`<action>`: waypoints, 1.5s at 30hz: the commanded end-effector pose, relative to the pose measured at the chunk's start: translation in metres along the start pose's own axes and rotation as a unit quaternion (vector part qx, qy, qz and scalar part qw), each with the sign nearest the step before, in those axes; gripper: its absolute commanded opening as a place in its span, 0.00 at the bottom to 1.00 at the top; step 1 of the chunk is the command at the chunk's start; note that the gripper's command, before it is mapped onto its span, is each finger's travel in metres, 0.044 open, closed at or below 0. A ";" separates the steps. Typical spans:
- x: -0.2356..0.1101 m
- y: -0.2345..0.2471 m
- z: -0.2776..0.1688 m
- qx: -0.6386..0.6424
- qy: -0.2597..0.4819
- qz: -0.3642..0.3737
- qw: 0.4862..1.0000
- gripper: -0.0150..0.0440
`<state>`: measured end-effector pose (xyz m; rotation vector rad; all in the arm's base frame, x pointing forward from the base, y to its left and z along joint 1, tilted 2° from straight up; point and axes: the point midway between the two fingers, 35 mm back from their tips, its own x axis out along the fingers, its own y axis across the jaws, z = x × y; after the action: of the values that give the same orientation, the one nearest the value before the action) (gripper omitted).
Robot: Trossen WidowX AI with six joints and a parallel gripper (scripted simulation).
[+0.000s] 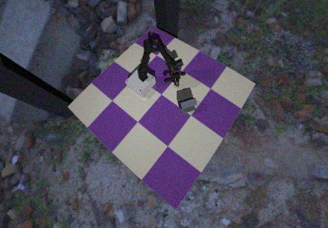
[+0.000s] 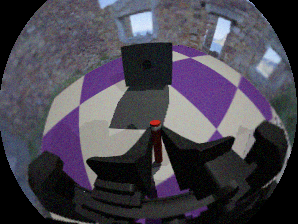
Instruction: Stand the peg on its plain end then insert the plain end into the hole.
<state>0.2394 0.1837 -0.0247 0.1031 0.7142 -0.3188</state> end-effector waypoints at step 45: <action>-0.025 -0.002 -0.022 0.002 -0.209 -0.002 0.978 0.34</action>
<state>0.2091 0.1903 -0.0254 0.0343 0.3333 -0.3345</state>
